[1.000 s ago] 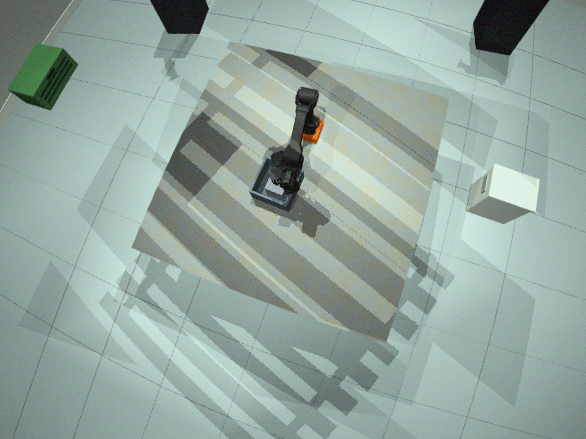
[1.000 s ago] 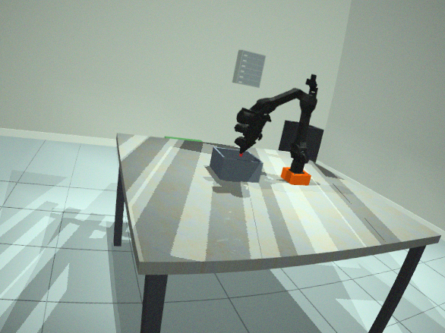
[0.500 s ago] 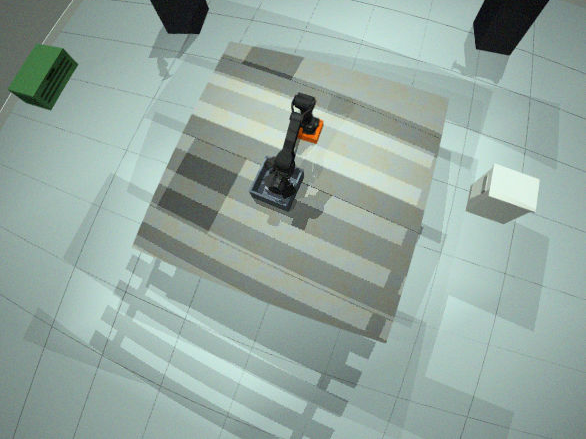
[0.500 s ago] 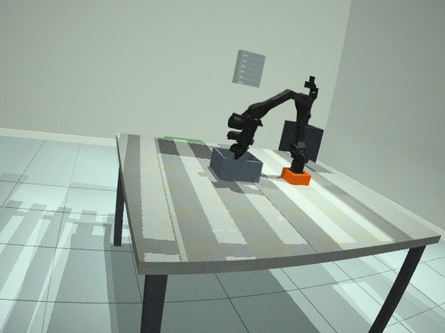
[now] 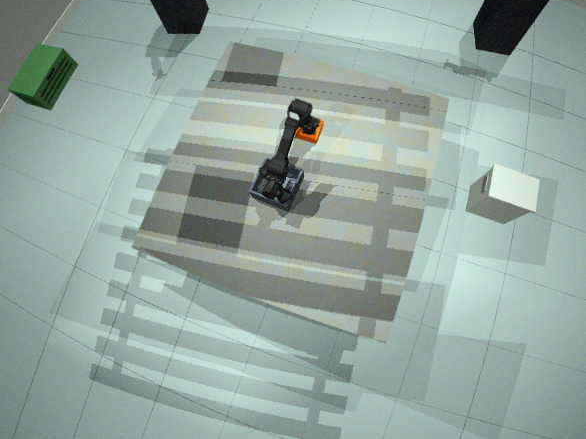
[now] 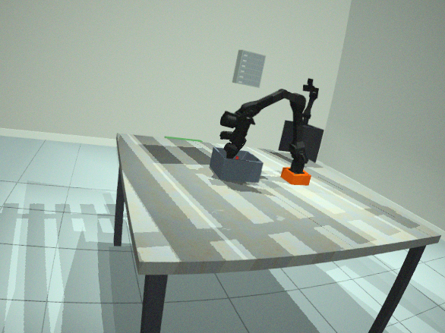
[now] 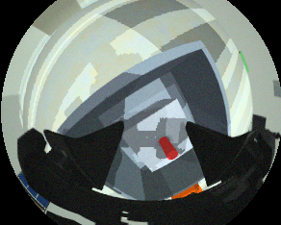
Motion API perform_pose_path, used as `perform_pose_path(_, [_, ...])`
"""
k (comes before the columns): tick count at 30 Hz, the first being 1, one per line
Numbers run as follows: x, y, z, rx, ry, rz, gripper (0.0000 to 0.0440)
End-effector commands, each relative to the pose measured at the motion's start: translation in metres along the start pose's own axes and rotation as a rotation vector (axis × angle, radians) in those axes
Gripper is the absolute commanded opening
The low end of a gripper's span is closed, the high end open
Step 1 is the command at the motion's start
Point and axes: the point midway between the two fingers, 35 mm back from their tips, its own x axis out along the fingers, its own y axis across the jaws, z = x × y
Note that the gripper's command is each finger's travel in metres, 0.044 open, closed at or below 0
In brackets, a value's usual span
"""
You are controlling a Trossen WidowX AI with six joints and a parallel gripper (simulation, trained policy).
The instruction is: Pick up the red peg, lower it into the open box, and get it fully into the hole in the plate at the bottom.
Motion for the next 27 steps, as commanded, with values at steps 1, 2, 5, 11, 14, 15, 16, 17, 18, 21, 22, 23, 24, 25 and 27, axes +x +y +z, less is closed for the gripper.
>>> perform_pose_path(1, [-0.009,0.011,0.015,-0.014,-0.007,0.044,0.0440])
perform_pose_path(2, [-0.012,0.014,0.017,-0.018,-0.006,0.054,0.0440])
perform_pose_path(5, [-0.017,0.022,0.025,-0.035,0.005,0.081,0.0440])
perform_pose_path(11, [-0.033,0.041,0.039,-0.051,0.005,0.138,0.0440])
perform_pose_path(14, [-0.041,0.052,0.046,-0.058,-0.003,0.168,0.0440])
perform_pose_path(15, [-0.043,0.055,0.048,-0.060,-0.007,0.178,0.0440])
perform_pose_path(16, [-0.046,0.059,0.051,-0.062,-0.010,0.188,0.0440])
perform_pose_path(17, [-0.047,0.060,0.051,-0.063,-0.012,0.193,0.0440])
perform_pose_path(18, [-0.047,0.060,0.052,-0.063,-0.012,0.193,0.0440])
perform_pose_path(21, [-0.047,0.061,0.052,-0.064,-0.013,0.195,0.0440])
perform_pose_path(22, [-0.048,0.061,0.052,-0.064,-0.013,0.195,0.0440])
perform_pose_path(23, [-0.048,0.061,0.052,-0.064,-0.013,0.195,0.0440])
perform_pose_path(24, [-0.048,0.061,0.052,-0.064,-0.014,0.195,0.0440])
perform_pose_path(25, [-0.048,0.061,0.052,-0.064,-0.014,0.196,0.0440])
perform_pose_path(27, [-0.049,0.063,0.054,-0.066,-0.018,0.199,0.0440])
